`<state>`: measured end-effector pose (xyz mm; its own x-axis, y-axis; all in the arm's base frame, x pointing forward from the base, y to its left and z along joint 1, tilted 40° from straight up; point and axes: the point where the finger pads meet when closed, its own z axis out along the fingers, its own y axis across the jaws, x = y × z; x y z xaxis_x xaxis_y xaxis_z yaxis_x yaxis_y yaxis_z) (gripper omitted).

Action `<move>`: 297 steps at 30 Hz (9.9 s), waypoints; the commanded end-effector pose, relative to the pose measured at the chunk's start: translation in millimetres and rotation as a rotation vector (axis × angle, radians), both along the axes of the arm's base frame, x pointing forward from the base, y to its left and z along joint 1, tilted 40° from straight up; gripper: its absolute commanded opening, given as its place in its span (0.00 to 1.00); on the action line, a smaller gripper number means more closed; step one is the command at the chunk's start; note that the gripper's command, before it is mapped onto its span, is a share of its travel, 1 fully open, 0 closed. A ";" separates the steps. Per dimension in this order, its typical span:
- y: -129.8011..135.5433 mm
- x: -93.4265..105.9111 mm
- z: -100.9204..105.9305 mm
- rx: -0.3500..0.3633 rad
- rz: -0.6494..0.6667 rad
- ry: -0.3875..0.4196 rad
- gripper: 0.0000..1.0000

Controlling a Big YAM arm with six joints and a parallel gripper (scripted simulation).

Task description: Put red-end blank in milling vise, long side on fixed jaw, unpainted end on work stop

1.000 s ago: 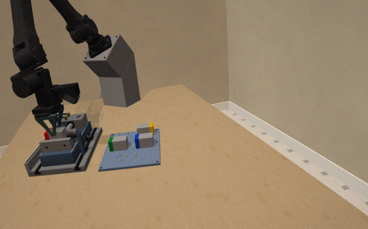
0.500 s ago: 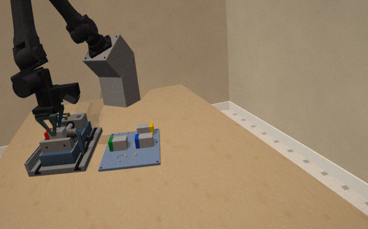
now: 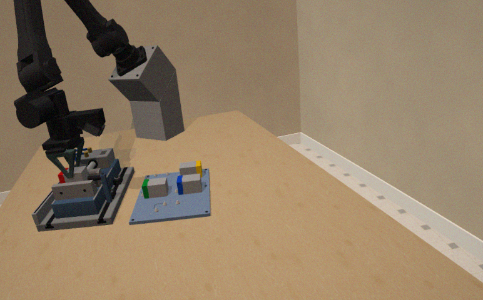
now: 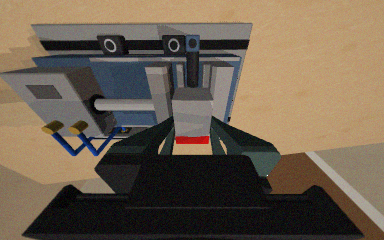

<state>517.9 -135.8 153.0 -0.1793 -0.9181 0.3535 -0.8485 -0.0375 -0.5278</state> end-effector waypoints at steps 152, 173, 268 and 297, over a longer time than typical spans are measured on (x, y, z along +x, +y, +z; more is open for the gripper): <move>32.9 -18.1 74.1 -0.004 0.016 -0.052 0.00; 32.9 -18.1 74.1 -0.004 0.016 -0.052 0.00; -16.8 -34.4 84.6 0.807 -1.197 -0.661 0.00; -17.5 -34.5 84.0 0.804 -1.194 -0.659 0.00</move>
